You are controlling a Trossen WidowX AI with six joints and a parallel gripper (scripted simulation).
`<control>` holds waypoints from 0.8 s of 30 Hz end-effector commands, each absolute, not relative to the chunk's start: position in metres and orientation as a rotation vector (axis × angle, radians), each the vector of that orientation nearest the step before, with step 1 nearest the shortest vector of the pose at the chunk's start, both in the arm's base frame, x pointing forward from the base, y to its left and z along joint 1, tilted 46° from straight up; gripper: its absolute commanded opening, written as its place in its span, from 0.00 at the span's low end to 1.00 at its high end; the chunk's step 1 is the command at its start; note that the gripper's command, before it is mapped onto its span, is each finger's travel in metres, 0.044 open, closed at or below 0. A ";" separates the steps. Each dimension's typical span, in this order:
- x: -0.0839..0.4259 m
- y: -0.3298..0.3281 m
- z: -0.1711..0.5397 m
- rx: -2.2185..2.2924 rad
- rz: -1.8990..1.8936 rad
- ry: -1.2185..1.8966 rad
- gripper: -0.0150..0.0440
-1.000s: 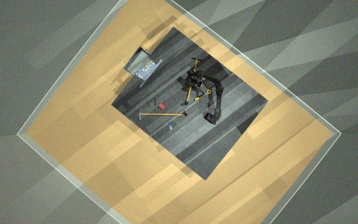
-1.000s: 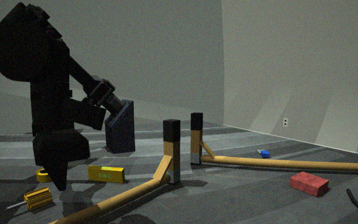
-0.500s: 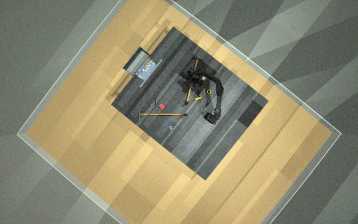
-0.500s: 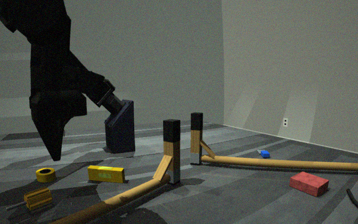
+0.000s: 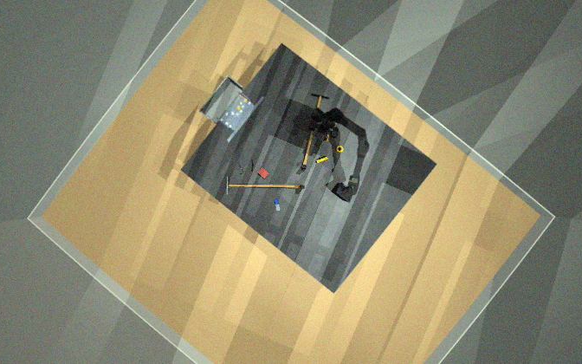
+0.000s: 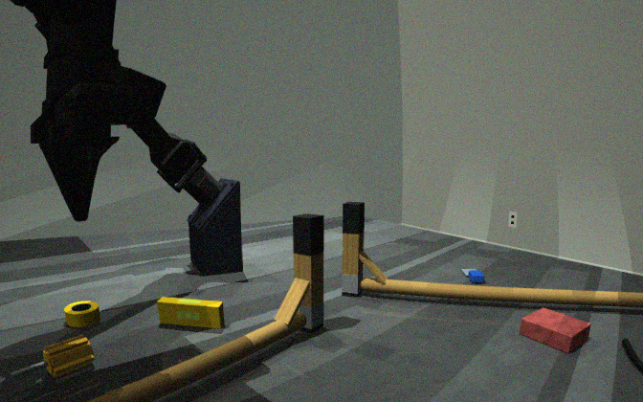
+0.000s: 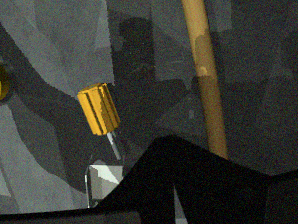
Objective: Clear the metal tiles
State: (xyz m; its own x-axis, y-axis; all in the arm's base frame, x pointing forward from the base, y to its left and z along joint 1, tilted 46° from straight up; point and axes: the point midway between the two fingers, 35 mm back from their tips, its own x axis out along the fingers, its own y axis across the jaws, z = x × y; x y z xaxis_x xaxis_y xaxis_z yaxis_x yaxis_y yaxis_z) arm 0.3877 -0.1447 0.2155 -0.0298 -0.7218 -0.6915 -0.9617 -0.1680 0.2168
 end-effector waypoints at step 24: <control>0.393 -0.185 0.176 -1.939 1.060 1.765 0.25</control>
State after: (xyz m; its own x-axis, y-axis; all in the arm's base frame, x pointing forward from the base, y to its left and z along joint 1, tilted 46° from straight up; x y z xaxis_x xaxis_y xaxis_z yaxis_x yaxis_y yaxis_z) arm 0.3922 -0.1790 0.1828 -0.0348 -0.7225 -0.6905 -0.9523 -0.1856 0.2421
